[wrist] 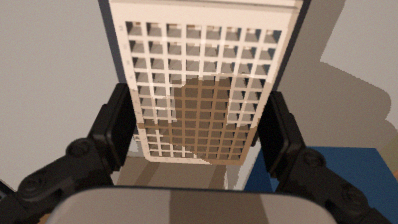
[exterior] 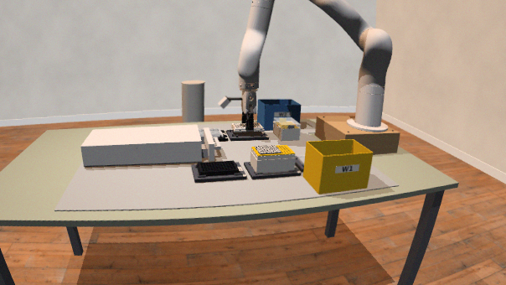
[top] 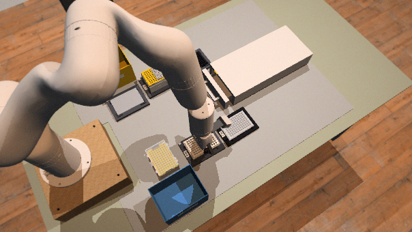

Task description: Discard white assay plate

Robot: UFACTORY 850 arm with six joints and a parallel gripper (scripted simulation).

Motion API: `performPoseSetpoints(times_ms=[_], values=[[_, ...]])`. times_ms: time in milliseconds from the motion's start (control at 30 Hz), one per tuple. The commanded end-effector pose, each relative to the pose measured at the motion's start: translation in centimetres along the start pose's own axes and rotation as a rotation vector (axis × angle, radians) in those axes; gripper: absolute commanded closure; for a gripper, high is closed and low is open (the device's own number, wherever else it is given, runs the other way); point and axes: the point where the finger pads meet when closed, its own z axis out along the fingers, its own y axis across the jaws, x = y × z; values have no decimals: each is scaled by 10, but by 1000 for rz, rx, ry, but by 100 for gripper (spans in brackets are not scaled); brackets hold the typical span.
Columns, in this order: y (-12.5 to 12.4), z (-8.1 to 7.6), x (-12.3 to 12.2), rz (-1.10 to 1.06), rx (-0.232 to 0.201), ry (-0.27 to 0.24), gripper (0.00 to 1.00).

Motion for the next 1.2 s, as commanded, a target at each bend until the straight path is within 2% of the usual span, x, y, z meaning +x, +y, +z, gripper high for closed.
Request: performPoseSetpoints(times_ms=[0,1167], values=[[0,-1,1,0,-1,2,100],[0,-53,1,0,-1,2,100]])
